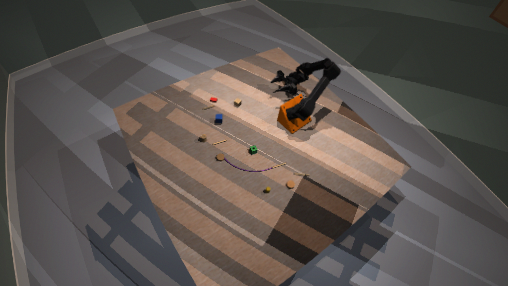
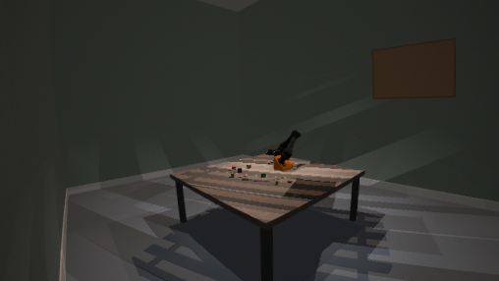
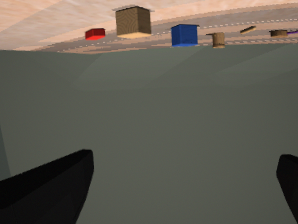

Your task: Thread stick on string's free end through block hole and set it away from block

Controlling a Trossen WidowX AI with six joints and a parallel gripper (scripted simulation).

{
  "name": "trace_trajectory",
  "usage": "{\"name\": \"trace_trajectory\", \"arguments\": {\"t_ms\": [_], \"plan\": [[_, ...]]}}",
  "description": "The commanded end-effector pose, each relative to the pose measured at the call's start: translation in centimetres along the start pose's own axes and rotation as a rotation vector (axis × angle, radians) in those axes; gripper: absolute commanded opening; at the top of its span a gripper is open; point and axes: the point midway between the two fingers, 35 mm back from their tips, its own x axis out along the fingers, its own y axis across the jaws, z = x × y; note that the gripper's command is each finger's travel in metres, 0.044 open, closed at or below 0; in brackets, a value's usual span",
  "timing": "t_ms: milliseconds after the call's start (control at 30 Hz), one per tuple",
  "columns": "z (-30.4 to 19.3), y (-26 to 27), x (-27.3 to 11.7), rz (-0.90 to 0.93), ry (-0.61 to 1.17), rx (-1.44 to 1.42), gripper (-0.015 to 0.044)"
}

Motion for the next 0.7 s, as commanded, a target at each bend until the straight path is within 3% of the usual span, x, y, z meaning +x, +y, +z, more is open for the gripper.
{"name": "trace_trajectory", "arguments": {"t_ms": [0, 200, 433, 667], "plan": [[0.0, 0.0, 0.0, 0.000, 0.000, 0.000, 0.0426], [-1.1, 0.1, 1.2, -0.044, -0.093, -0.170, 0.0440], [-4.3, -0.4, 5.9, -0.273, -0.329, -0.772, 0.0440], [-7.1, -2.5, 11.7, -0.630, -0.401, -1.449, 0.0440]]}}
